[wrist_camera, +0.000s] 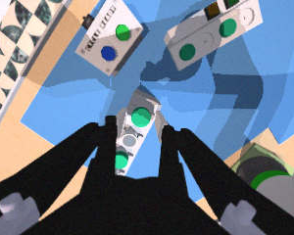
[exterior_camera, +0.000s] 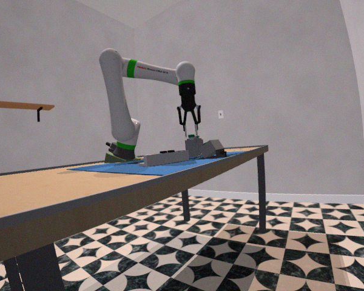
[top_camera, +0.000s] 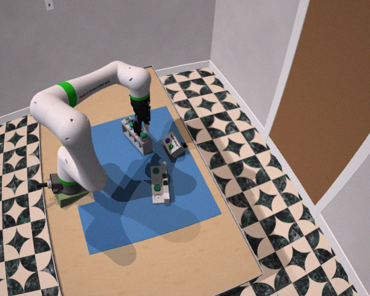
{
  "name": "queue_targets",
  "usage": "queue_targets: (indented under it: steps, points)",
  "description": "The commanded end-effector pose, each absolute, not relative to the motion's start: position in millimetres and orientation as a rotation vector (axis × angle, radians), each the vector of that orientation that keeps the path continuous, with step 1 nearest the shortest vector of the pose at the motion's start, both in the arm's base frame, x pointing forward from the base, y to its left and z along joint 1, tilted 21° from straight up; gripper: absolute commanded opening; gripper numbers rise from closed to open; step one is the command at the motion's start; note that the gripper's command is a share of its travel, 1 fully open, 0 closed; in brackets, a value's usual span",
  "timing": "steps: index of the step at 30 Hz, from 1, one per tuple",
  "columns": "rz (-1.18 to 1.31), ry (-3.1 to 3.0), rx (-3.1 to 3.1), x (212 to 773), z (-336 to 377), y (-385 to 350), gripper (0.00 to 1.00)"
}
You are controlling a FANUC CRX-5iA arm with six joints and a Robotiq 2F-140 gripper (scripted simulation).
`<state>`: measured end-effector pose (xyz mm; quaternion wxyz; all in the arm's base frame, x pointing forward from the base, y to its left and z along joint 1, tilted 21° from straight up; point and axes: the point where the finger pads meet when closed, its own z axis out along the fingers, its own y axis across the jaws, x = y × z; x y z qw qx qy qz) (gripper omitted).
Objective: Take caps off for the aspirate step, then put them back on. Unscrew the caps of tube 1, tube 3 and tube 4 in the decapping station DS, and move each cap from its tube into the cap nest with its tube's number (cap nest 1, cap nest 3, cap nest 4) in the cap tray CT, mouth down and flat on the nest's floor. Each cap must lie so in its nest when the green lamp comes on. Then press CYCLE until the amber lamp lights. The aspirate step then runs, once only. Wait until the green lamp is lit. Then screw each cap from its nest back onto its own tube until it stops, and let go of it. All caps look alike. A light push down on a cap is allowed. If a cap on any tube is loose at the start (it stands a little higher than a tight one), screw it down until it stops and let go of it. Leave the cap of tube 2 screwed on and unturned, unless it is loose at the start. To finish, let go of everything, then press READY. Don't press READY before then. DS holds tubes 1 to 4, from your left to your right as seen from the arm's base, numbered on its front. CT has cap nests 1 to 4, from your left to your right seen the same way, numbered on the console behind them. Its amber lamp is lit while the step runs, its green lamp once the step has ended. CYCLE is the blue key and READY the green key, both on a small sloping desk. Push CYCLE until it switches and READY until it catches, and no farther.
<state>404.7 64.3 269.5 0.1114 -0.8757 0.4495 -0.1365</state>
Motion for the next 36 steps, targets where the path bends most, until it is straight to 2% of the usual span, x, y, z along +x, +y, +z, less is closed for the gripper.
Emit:
queue_targets:
  steps: [1,17,24,25,36]
  points:
    - [-0.369,1.625,-2.362,404.7,269.7,64.4,0.35]
    - [-0.233,2.235,-1.709,404.7,269.7,64.4,0.35]
    - [-0.233,2.235,-1.709,404.8,269.9,64.2,0.35]
    - [-0.233,2.235,-1.709,404.8,269.9,64.2,0.00]
    - [-0.233,2.235,-1.709,404.8,269.9,64.2,0.00]
